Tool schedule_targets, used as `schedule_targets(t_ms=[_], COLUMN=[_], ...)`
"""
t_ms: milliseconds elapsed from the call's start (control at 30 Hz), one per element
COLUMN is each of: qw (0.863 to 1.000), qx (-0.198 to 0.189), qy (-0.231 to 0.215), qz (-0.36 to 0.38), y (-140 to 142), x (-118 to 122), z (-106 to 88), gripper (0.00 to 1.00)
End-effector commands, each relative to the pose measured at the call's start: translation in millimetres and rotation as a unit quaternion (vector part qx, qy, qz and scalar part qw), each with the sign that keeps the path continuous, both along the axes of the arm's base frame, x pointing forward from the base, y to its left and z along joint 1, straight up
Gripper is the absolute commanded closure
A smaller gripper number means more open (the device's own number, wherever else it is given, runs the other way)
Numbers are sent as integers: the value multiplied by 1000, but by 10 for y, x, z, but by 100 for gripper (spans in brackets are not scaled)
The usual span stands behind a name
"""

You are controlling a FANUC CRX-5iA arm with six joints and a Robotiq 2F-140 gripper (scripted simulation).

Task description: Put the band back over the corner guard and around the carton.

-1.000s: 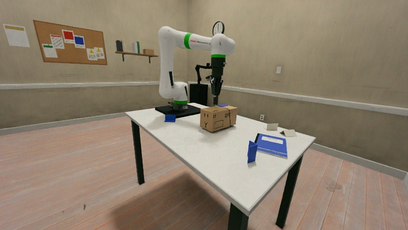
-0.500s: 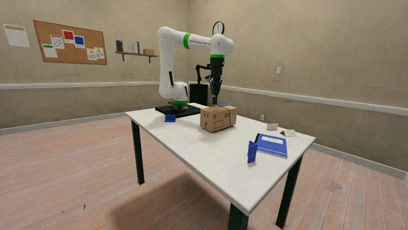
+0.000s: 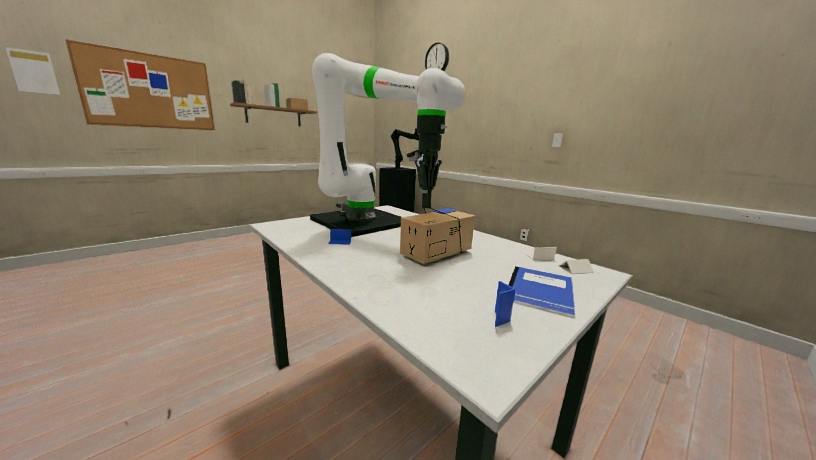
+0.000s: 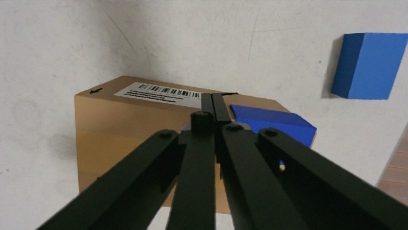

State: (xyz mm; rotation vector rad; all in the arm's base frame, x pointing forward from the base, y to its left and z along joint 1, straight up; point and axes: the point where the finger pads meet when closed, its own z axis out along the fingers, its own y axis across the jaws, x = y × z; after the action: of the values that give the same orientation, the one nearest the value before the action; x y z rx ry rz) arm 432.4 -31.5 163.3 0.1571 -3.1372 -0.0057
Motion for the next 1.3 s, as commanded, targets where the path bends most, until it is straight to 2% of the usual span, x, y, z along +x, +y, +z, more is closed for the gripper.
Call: schedule_targets(t_ms=[0, 767, 1267], qw=[1000, 1000, 1000], qx=[0, 0, 0], qy=[-1, -1, -1], qz=[0, 0, 0], y=[0, 16, 203], x=[-21, -54, -40], z=[8, 8, 8], gripper=[90, 90, 90])
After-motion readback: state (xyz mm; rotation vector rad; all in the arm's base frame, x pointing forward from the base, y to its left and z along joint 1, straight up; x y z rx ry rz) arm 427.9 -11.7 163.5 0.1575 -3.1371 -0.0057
